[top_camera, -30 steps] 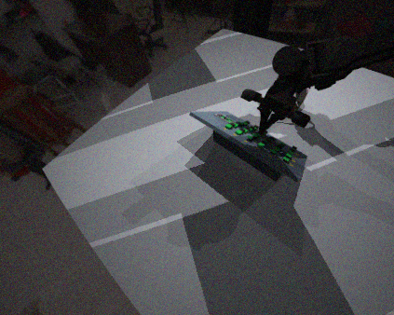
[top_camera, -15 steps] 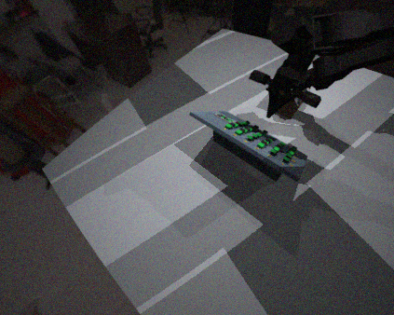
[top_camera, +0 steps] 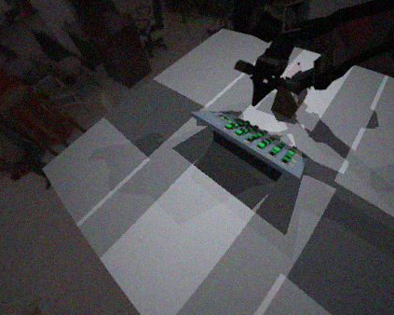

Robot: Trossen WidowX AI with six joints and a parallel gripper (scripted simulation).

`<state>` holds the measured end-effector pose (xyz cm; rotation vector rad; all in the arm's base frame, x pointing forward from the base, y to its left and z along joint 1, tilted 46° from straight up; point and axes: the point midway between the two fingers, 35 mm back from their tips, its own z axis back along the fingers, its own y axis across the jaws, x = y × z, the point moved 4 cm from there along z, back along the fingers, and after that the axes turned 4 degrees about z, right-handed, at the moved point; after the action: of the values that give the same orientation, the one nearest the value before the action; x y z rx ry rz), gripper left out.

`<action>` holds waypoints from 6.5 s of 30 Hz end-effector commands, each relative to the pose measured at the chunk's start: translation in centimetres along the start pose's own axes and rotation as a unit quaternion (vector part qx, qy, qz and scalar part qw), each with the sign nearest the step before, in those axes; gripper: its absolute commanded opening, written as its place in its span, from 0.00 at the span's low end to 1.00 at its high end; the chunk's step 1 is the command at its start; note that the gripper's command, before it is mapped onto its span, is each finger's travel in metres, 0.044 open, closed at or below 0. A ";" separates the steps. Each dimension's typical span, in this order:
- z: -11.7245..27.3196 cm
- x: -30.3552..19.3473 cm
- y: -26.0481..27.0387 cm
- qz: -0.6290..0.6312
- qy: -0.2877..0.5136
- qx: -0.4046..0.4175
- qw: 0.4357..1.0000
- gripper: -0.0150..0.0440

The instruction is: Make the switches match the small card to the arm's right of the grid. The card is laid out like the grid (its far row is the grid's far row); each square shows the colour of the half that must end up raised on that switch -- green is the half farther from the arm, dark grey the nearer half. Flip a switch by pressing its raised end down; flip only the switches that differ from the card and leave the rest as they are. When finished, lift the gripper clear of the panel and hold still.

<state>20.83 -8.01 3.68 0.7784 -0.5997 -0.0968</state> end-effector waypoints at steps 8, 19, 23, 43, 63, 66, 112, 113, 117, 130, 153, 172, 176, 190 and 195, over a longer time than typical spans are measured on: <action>-3.2 0.4 -1.0 0.009 0.007 -0.001 1.000 0.25; -4.4 0.4 -1.0 0.009 0.008 0.000 1.000 0.25; -4.7 0.4 -1.0 0.010 0.008 0.000 1.000 0.25; -5.8 0.5 -1.0 0.010 0.007 0.000 1.000 0.25; -5.9 0.5 -1.0 0.010 0.007 0.000 1.000 0.25; -5.9 0.5 -1.0 0.010 0.007 0.000 1.000 0.25; 0.2 0.2 -1.0 0.009 -0.004 -0.002 1.000 0.25; 0.2 0.2 -1.0 0.009 -0.004 -0.002 1.000 0.25; 0.1 0.5 0.3 0.010 0.002 -0.006 1.000 0.25; -0.2 -0.6 9.3 0.039 0.024 -0.042 0.998 0.25; -3.3 -4.9 16.4 0.005 -0.016 0.001 1.000 0.25; -5.3 -4.9 16.4 0.005 -0.018 0.002 1.000 0.25; -5.8 -4.9 16.4 0.005 -0.018 0.002 1.000 0.25; -5.8 -4.9 16.4 0.005 -0.018 0.002 1.000 0.25; -5.8 -4.9 16.4 0.005 -0.018 0.002 1.000 0.25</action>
<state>17.69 8.94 9.44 0.7829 -0.6363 -0.0940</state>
